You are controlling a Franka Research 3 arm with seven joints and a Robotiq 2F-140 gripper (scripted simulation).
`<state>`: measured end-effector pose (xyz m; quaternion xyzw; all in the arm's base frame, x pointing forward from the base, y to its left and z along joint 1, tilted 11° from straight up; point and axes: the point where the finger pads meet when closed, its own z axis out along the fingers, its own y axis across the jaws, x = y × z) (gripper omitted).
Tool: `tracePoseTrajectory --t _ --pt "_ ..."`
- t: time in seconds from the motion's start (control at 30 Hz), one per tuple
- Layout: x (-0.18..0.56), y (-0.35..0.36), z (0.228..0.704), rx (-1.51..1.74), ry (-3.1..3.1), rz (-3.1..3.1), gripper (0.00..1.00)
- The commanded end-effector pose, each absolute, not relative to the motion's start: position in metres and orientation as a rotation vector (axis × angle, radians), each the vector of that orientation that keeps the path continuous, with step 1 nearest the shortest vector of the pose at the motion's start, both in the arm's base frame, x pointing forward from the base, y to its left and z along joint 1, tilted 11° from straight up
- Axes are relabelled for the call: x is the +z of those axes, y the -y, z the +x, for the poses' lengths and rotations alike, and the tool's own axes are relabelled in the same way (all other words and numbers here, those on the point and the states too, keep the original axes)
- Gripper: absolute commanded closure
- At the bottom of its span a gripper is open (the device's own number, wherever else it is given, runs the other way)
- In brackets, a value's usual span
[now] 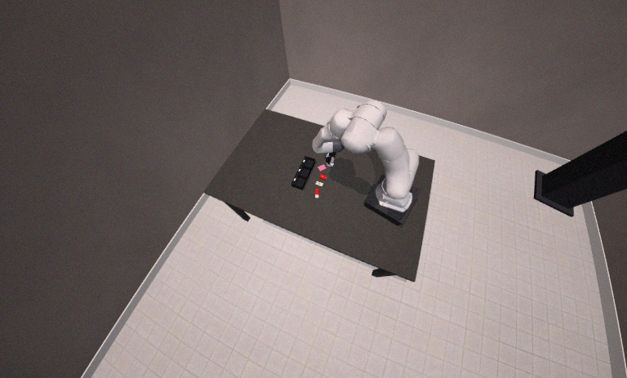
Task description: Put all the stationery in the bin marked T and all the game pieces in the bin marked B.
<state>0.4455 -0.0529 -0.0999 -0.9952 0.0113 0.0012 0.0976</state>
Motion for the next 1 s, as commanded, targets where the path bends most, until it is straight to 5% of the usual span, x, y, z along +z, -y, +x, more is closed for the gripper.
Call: tracePoseTrajectory --t 0.0,0.17,0.2,0.97 --pt "-0.0996 0.0549 0.4485 -0.011 -0.014 -2.951 0.75" --pt "-0.0996 0.0546 0.4482 -0.011 -0.014 -2.951 0.75" --pt "-0.0996 0.0546 0.4482 -0.011 -0.014 -2.951 0.87" --pt "-0.0996 0.0546 0.4482 -0.011 -0.014 -2.951 0.87"
